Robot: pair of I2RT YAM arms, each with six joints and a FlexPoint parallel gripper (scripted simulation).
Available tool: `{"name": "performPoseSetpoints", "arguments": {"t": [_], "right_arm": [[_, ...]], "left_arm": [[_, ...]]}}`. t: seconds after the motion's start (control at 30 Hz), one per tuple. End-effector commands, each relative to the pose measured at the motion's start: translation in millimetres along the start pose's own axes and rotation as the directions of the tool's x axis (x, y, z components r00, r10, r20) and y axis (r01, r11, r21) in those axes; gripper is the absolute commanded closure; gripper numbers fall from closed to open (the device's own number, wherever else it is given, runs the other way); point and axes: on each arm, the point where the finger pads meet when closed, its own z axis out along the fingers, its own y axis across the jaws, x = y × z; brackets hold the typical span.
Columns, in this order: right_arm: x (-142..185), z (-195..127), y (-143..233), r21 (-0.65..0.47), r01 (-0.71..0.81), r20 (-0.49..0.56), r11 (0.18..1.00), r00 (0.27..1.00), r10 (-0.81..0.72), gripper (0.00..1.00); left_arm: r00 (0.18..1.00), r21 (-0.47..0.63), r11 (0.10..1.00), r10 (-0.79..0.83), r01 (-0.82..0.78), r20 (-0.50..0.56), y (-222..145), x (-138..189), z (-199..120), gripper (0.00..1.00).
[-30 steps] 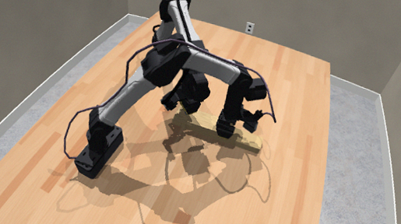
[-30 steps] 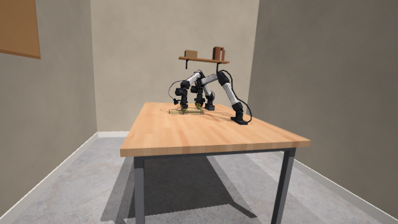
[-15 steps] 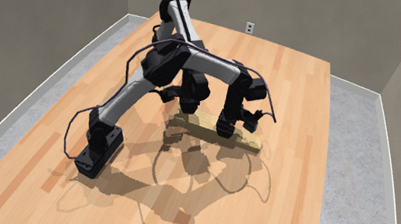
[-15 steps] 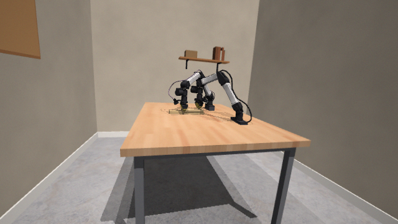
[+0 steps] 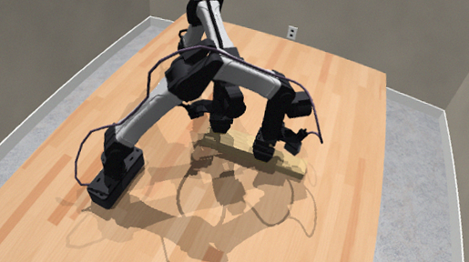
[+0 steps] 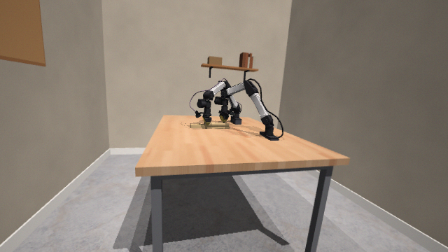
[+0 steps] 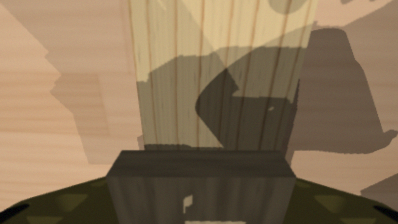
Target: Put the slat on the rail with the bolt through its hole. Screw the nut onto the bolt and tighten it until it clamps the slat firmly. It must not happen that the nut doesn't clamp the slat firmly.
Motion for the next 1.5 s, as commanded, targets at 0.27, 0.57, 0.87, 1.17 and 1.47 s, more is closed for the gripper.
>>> {"name": "performPoseSetpoints", "arguments": {"t": [0.27,0.57,0.87,1.17,1.47], "right_arm": [[-2,-4,2,-0.009,-0.003,0.01,1.0,1.0,0.003,0.33],[-2,-5,1,-0.009,-0.002,0.011,1.0,1.0,0.002,0.33],[-3,-5,1,-0.01,-0.002,0.013,1.0,1.0,0.002,0.33],[-3,-5,1,-0.01,-0.002,0.013,1.0,1.0,0.002,0.33],[-3,-5,1,-0.01,-0.002,0.013,1.0,1.0,0.002,0.33]], "left_arm": [[1.0,-0.006,1.0,0.008,-0.008,-0.002,2,-1,-3,0.86],[1.0,-0.013,1.0,0.003,-0.003,-0.004,2,0,-4,0.64],[1.0,-0.013,1.0,0.003,-0.003,-0.004,2,0,-4,0.64],[1.0,-0.011,1.0,0.003,-0.003,-0.003,2,0,-4,0.64],[0.933,-0.011,0.933,-0.359,0.359,0.001,2,0,-8,0.64]]}}
